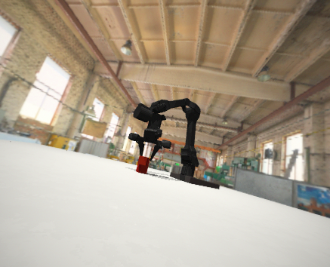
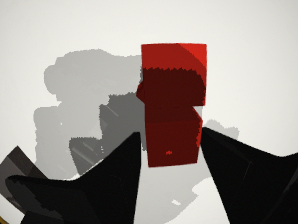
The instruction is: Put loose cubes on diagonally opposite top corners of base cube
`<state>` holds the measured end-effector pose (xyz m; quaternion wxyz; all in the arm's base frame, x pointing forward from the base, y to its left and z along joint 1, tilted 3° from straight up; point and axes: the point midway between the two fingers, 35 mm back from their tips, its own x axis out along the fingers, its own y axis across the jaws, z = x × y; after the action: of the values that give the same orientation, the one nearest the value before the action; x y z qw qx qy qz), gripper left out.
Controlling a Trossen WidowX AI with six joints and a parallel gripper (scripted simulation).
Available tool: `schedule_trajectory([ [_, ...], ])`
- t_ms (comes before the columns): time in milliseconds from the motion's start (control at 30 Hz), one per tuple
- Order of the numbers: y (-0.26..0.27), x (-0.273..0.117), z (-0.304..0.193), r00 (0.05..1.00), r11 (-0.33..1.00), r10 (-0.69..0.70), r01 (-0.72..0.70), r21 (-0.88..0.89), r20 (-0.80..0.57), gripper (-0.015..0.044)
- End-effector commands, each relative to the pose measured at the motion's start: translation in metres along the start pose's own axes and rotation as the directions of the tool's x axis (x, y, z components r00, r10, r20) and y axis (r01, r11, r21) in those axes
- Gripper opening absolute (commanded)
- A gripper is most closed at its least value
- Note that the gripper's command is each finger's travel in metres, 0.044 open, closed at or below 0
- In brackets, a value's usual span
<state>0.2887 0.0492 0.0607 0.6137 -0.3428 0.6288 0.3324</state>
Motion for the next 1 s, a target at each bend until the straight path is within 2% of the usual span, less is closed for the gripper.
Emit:
schedule_trajectory([
  [0, 0.000, -0.008, 0.000, 1.000, 1.000, -0.001, 0.001, 0.000, 0.001, 0.0205],
  [967, 0.000, -0.045, 0.000, 1.000, 1.000, -0.001, 0.001, 0.000, 0.001, 0.0205],
])
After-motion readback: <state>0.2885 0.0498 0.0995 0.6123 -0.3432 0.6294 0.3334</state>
